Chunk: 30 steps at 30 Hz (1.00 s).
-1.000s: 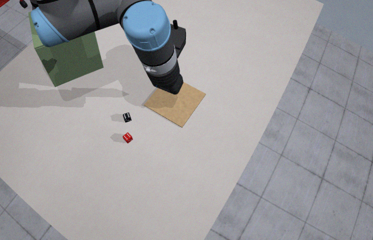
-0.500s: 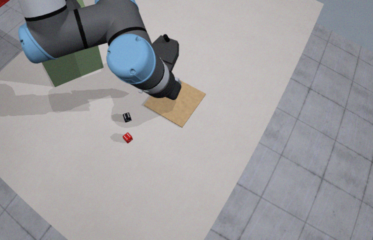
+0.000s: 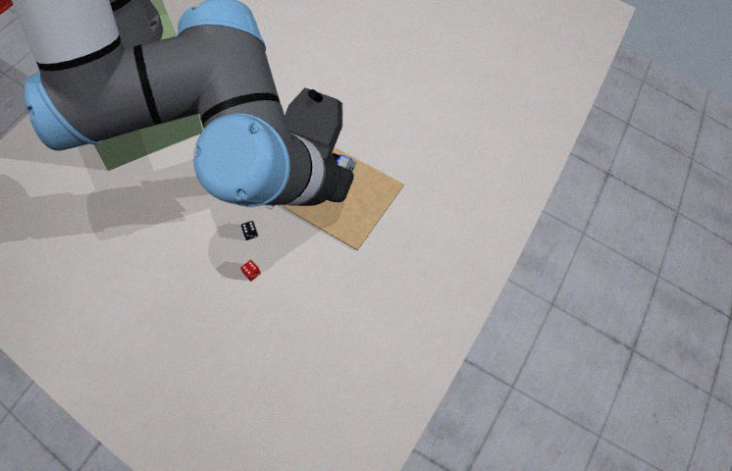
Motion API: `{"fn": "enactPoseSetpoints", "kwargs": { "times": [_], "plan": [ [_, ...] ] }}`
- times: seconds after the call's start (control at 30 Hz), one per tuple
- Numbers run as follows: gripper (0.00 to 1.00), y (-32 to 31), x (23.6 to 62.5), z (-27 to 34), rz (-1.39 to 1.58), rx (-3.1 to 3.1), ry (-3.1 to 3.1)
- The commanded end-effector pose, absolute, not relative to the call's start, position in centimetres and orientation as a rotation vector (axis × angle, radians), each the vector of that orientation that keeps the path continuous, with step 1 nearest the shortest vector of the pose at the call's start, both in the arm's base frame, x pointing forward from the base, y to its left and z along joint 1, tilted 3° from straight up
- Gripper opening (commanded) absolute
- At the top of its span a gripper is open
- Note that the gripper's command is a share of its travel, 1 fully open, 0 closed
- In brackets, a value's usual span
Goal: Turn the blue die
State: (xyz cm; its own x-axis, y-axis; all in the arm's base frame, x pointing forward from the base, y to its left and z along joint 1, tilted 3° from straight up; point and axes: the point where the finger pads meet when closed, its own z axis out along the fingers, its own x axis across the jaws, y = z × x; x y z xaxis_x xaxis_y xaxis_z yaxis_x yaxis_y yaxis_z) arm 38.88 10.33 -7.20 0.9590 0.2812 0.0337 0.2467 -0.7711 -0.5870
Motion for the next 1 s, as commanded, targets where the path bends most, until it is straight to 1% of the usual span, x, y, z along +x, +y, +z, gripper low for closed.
{"fn": "enactPoseSetpoints", "kwargs": {
  "times": [0.0, 0.3, 0.97],
  "plan": [
    [0.4, 10.27, 38.89, -7.3, 0.087, -2.435, -0.369],
    [0.4, 10.03, 39.06, -7.34, 0.101, -2.289, -0.345],
    [0.4, 10.02, 39.07, -7.38, 0.101, -2.284, -0.344]
  ]
}}
